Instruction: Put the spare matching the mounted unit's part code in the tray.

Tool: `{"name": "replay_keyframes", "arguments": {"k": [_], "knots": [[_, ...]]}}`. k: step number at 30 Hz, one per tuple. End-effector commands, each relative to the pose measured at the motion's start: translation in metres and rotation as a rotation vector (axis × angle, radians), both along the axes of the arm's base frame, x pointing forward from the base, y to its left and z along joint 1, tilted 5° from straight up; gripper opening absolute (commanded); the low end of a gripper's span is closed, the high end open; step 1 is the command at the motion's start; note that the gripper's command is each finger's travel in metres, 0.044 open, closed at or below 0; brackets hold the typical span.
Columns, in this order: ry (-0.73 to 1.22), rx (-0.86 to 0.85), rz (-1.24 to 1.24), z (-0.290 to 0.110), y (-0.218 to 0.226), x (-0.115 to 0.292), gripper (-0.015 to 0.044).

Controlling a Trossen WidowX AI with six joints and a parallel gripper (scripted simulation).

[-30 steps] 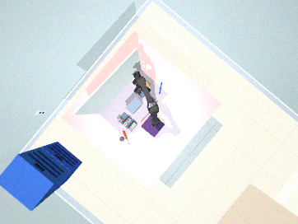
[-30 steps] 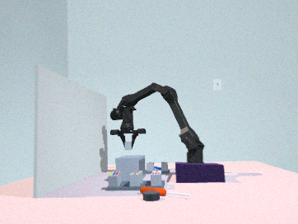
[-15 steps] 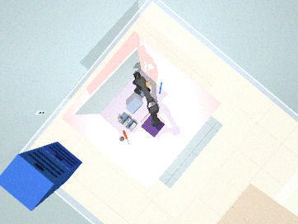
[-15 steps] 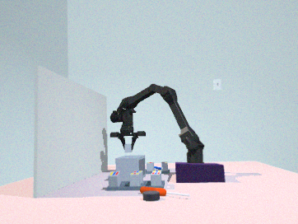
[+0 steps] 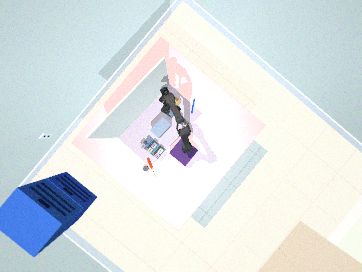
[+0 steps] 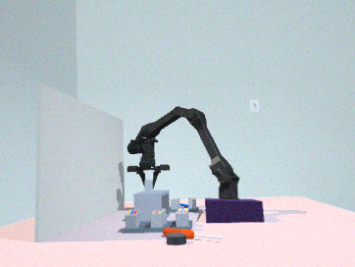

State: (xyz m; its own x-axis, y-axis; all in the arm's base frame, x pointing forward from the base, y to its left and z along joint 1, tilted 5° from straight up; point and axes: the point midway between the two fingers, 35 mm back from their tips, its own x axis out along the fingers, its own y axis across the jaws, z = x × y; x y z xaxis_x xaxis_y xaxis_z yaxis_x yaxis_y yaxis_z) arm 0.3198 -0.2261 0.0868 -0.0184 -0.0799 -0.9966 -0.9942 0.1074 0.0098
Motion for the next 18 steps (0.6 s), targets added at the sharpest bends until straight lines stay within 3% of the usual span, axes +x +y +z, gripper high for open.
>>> {"name": "replay_keyframes", "arguments": {"k": [1,18], "knots": [[0.004,-0.001,0.003,-0.004,0.0,-0.001,0.0],[0.004,-0.001,0.003,-0.019,-0.001,-0.001,0.0]]}}
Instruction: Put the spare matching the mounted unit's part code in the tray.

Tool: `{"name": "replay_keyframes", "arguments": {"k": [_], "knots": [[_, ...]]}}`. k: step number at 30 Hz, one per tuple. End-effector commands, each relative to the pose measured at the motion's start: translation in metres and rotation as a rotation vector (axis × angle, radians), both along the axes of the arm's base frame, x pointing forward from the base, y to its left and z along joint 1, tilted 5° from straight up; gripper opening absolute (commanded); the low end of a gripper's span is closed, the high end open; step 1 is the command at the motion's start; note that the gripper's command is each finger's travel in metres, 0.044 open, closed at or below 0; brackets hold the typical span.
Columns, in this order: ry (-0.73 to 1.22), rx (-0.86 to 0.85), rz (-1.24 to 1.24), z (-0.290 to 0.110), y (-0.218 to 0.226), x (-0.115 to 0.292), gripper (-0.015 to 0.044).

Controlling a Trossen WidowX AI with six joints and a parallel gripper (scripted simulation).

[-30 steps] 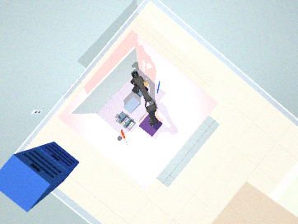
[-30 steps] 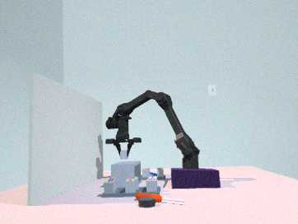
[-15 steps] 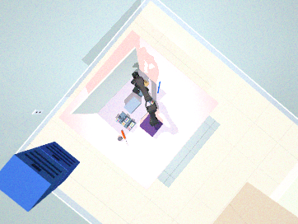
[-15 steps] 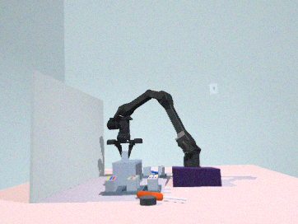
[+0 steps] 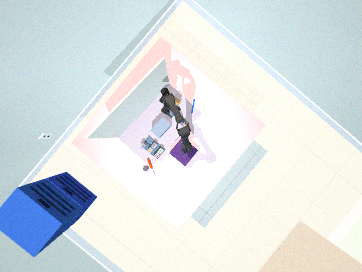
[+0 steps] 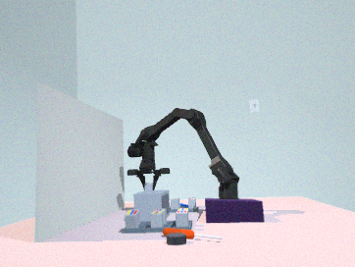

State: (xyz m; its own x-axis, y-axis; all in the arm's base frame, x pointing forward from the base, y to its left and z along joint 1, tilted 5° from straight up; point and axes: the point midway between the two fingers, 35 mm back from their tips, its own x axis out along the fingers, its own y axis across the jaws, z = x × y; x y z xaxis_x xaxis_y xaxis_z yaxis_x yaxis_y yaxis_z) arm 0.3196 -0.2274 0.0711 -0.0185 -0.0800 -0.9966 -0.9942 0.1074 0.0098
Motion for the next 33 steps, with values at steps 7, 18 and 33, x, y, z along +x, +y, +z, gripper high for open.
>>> {"name": "replay_keyframes", "arguments": {"k": [7,18,33], "knots": [[0.004,-0.001,0.003,-0.01,0.0,-0.001,0.0],[0.004,-0.001,0.003,-0.019,-0.001,-0.002,0.0],[0.004,-0.001,0.003,-0.032,-0.001,-0.004,0.0]]}}
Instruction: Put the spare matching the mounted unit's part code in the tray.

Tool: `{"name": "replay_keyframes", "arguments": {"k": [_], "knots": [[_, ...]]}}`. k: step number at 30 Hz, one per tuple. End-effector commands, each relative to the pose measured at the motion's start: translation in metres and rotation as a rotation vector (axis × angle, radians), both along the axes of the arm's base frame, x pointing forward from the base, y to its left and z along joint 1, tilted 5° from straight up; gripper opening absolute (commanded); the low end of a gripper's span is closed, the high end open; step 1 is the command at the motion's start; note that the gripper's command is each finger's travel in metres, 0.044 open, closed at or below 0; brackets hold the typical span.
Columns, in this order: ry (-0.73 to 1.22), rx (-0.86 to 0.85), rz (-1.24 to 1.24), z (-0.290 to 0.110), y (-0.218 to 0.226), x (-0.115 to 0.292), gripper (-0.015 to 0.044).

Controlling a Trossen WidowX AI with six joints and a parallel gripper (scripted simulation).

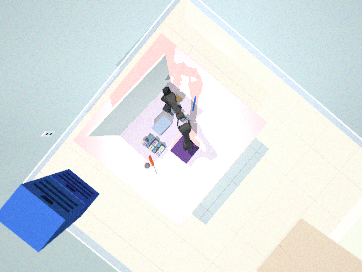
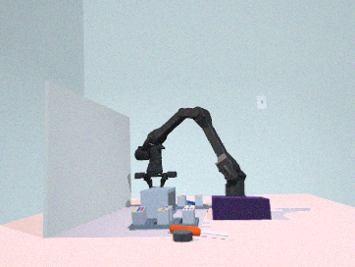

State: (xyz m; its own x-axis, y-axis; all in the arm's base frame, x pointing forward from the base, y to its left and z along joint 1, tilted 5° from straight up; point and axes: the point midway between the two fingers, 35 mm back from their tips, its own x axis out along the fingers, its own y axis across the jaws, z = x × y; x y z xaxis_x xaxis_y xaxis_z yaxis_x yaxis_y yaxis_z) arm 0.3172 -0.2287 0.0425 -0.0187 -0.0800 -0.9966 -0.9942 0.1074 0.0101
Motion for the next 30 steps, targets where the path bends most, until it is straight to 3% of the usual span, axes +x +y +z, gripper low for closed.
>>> {"name": "replay_keyframes", "arguments": {"k": [1,30], "knots": [[0.004,-0.001,0.003,-0.004,0.0,-0.002,0.0],[0.004,-0.001,0.003,-0.029,0.001,-0.006,0.0]]}}
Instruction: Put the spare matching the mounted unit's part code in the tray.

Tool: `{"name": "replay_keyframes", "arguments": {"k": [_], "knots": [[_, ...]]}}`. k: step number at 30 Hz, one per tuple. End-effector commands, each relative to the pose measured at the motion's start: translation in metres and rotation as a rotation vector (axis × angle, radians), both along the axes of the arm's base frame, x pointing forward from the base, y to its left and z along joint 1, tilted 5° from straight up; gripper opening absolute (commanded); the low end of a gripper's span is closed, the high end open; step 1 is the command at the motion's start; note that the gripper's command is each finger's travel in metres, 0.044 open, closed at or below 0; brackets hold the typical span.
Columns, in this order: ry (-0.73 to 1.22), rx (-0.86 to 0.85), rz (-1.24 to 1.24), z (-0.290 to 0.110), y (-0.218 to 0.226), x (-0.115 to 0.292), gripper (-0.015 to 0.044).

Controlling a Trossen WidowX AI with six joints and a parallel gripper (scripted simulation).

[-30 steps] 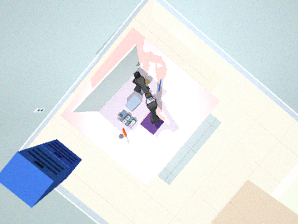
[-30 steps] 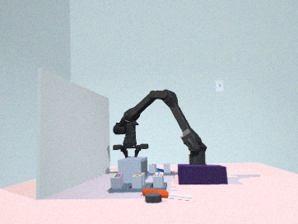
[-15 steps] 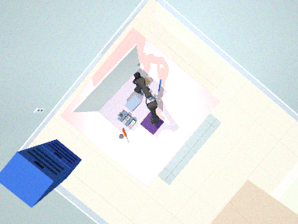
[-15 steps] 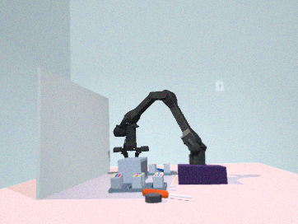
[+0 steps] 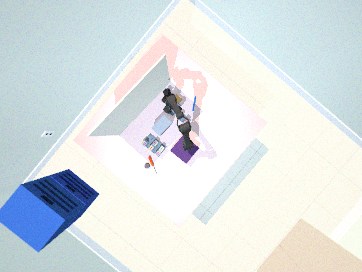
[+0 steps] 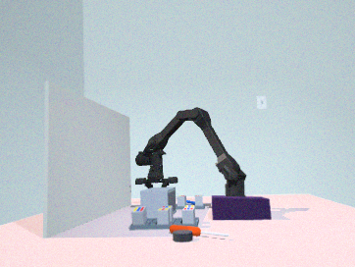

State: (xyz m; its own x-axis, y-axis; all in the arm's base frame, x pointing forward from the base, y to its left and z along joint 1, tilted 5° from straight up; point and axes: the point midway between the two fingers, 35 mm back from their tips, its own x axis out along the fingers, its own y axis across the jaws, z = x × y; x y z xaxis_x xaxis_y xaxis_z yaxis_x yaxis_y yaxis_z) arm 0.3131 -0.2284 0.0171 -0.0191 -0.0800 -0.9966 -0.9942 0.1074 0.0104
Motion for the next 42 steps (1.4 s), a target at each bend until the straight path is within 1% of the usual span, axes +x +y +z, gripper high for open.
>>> {"name": "replay_keyframes", "arguments": {"k": [1,14,31,33,38,39,42], "knots": [[0.004,-0.001,0.003,-0.004,0.0,-0.002,0.0],[0.004,-0.001,0.003,-0.014,0.001,-0.004,0.0],[0.001,0.0,0.0,-0.012,0.001,-0.003,0.044],[0.001,0.0,0.0,0.0,0.001,-0.001,0.044],[0.003,0.0,0.002,0.084,0.008,0.0,0.044],[0.003,0.0,0.003,0.092,0.009,-0.001,0.044],[0.004,0.0,0.003,0.095,0.01,-0.001,0.044]]}}
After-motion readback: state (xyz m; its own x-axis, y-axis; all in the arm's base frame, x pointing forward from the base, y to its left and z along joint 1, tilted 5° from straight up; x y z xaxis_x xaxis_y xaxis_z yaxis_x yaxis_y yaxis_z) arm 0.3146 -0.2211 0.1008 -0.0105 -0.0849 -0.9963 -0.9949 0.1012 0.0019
